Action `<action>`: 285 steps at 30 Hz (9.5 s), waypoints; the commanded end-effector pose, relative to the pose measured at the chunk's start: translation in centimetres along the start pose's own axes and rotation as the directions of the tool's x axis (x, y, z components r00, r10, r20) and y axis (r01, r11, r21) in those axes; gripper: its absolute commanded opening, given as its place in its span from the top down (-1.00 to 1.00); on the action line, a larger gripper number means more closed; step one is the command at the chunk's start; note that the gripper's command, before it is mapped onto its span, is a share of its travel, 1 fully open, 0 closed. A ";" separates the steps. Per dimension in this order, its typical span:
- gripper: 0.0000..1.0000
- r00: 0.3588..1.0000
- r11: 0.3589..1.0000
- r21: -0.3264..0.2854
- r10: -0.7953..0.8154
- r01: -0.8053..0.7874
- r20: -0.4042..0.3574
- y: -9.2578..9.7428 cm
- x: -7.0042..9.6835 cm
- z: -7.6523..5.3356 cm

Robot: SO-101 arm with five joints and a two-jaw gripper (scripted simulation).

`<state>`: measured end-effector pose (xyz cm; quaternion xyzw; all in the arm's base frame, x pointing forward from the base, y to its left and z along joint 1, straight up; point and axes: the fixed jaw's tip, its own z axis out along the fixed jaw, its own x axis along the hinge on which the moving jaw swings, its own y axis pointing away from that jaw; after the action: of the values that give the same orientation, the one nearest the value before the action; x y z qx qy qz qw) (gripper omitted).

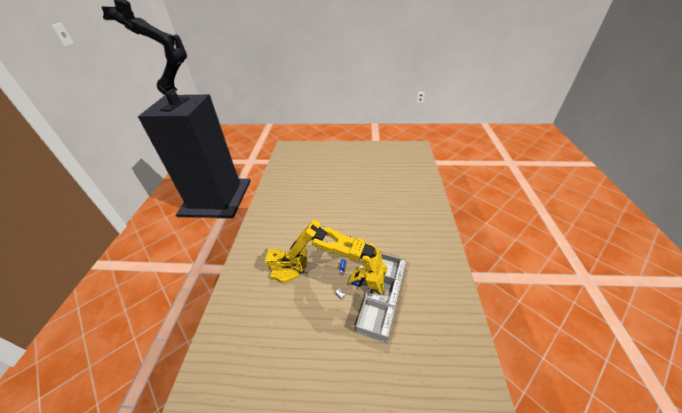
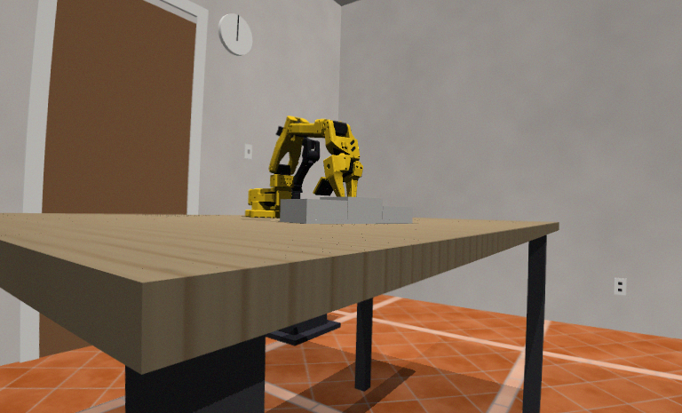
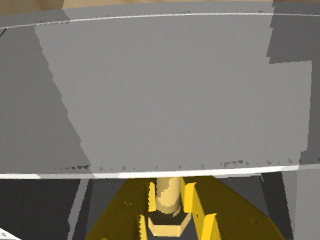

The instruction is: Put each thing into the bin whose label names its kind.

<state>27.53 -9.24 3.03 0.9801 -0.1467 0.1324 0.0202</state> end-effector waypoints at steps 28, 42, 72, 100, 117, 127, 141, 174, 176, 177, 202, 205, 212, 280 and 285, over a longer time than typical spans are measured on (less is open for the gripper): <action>0.87 0.998 1.000 -0.001 -0.004 0.004 -0.066 0.2 0.9 -0.9; 0.67 0.998 1.000 -0.001 -0.004 0.004 -0.066 0.2 0.9 -0.9; 0.67 0.998 1.000 -0.001 -0.004 0.004 -0.066 0.2 1.0 -5.4; 0.67 0.998 1.000 -0.001 -0.004 0.004 -0.066 0.2 0.9 -5.9; 0.67 0.998 1.000 -0.001 -0.004 0.004 -0.066 0.2 0.9 -5.9; 0.67 0.998 1.000 0.002 0.013 -0.013 -0.064 0.0 0.8 -5.9; 0.66 0.993 0.994 0.019 0.112 -0.111 -0.049 -1.1 0.5 -5.8; 0.62 0.712 0.714 0.017 0.697 -0.700 0.082 -8.1 -3.1 -5.9; 0.62 0.668 0.670 0.007 0.739 -0.742 0.091 -8.6 -3.5 -6.0; 0.62 0.645 0.648 0.002 0.758 -0.762 0.096 -8.9 -3.7 -6.0; 0.58 0.080 0.092 -0.145 0.993 -0.985 0.090 -14.1 -8.2 -6.7; 0.57 0.005 0.018 -0.162 0.997 -0.987 0.077 -14.6 -8.8 -6.8; 0.56 -0.145 -0.134 -0.191 0.989 -0.972 0.042 -15.7 -10.0 -7.1; 0.55 -0.386 -0.390 -0.229 0.920 -0.892 -0.062 -17.1 -12.7 -6.7; 0.55 -0.386 -0.390 -0.229 0.920 -0.892 -0.062 -17.2 -12.8 -6.3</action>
<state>18.89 10.96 5.33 0.4251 -0.9051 0.0006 -0.0001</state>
